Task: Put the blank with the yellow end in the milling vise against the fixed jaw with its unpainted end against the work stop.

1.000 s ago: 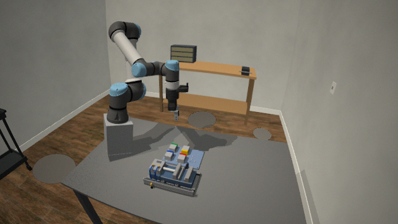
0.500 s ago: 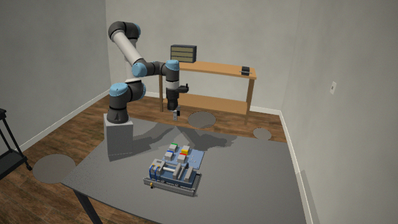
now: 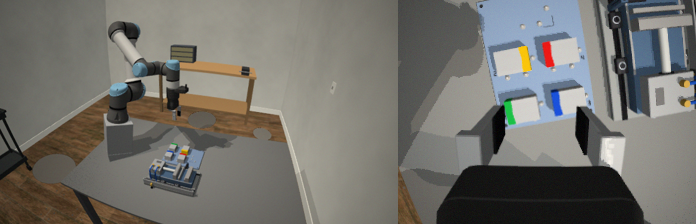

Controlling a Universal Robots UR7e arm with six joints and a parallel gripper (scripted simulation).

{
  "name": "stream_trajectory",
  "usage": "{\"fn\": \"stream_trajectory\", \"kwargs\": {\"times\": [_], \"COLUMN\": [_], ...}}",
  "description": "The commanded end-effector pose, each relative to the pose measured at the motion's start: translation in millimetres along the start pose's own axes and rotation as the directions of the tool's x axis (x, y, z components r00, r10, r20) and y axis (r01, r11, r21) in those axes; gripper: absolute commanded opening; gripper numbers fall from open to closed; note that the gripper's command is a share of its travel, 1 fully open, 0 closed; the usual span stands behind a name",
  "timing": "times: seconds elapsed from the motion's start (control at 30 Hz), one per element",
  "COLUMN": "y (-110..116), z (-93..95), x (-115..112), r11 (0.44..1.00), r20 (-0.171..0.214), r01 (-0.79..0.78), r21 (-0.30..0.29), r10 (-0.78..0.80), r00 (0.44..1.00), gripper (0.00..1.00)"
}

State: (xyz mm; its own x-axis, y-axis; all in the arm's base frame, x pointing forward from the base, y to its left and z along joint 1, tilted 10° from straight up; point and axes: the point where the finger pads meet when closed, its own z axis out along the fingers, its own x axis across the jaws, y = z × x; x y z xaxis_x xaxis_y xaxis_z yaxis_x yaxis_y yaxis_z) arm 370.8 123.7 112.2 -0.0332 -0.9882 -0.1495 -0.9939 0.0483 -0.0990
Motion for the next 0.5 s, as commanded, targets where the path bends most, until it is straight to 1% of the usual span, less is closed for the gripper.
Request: {"fn": "stream_trajectory", "kwargs": {"times": [0.0,0.27,0.43,0.47], "y": [-0.5,-0.5,-0.5,-0.5], "z": [-0.4,-0.4,-0.4,-0.4], "x": [-0.1,-0.1,-0.1,-0.1], "r11": [0.999,0.999,0.968,0.968], "r20": [-0.005,-0.005,-0.005,-0.005], "r01": [-0.045,-0.045,-0.249,-0.249], "r21": [0.002,0.002,0.003,0.003], "r10": [0.045,0.045,0.249,0.249], "r00": [0.999,0.999,0.968,0.968], "gripper": [1.00,1.00,1.00,1.00]}}
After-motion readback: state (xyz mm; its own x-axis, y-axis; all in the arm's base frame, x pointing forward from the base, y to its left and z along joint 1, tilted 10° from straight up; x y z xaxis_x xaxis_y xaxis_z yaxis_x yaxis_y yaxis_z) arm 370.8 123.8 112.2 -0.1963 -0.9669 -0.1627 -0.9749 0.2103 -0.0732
